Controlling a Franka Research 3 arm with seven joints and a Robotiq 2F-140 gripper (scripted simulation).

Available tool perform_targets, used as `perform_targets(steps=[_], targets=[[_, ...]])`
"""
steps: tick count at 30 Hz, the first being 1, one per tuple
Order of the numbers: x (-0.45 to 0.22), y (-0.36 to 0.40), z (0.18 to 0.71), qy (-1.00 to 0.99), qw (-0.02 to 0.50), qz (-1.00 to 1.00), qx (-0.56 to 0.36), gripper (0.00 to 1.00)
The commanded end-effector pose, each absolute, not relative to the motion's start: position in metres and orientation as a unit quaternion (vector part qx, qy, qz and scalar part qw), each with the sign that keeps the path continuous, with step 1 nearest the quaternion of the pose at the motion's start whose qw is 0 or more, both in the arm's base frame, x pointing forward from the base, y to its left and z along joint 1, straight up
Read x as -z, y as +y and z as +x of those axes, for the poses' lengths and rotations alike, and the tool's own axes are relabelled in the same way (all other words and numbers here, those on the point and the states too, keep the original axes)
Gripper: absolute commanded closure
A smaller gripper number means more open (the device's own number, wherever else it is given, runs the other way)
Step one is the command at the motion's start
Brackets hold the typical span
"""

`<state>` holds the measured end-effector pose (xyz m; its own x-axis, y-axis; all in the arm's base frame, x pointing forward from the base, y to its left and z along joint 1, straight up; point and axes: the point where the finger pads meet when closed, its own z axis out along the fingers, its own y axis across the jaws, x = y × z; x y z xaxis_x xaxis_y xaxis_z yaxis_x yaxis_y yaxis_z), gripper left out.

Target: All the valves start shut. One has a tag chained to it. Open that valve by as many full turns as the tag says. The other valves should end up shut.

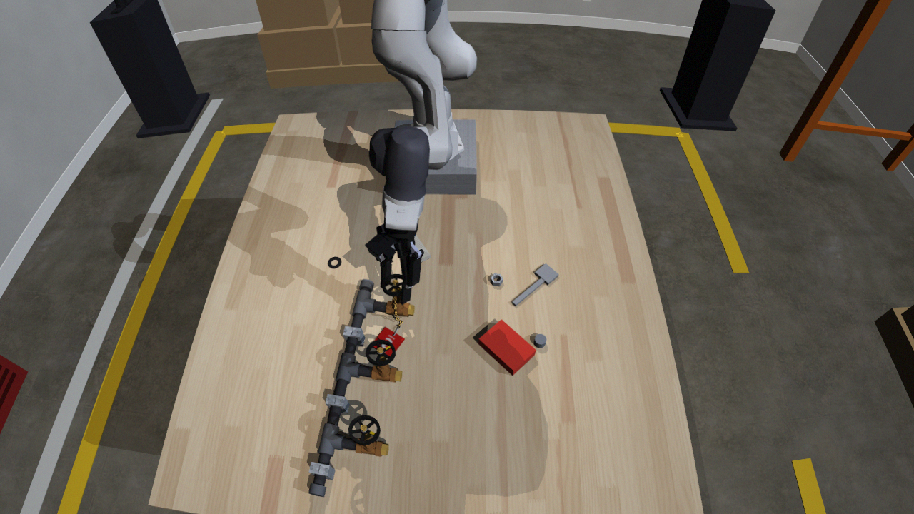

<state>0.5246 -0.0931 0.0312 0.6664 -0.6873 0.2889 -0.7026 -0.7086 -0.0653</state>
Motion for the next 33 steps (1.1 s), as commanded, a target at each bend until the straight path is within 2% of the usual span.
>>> perform_targets(steps=[1,33], targets=[[-0.0308,-0.0937,0.525,-0.25,0.029,0.958,-0.137,0.9],[-0.0308,-0.0937,0.525,0.185,0.062,0.972,-0.132,0.9]])
